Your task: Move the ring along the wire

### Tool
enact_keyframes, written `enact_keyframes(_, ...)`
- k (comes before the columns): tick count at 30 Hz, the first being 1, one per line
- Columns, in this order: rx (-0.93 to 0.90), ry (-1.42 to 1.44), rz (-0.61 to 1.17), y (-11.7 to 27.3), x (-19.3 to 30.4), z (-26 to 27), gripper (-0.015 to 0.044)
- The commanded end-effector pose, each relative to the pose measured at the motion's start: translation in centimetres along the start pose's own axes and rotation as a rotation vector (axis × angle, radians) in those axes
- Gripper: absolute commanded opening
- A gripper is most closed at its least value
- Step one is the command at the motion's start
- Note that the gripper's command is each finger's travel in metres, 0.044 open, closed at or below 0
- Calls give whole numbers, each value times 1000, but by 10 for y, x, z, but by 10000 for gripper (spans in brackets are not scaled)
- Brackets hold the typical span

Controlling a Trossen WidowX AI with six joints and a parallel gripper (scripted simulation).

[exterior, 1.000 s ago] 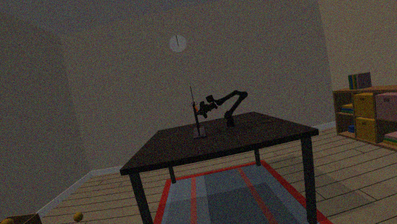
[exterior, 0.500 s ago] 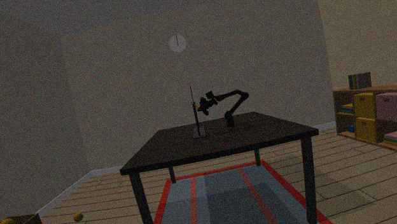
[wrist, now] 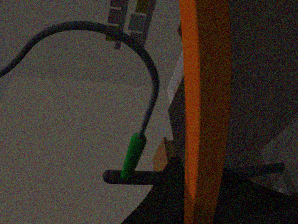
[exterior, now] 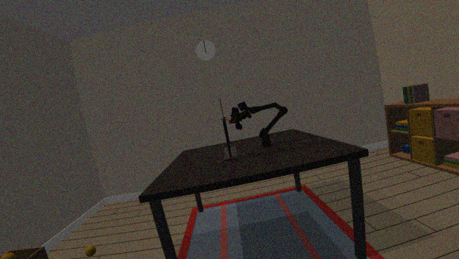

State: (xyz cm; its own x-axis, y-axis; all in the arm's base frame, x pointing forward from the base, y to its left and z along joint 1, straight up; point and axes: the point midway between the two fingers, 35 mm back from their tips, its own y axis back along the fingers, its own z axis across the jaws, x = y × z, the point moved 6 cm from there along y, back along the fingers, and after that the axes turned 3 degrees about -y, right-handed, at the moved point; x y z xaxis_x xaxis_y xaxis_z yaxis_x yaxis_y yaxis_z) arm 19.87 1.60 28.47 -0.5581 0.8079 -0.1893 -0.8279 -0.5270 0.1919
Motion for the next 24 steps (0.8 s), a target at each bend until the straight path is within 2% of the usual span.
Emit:
enact_keyframes(1,-36,-37,7,2,0,10,-150)
enact_keyframes(24,-126,-205,21,5,-3,35,-150)
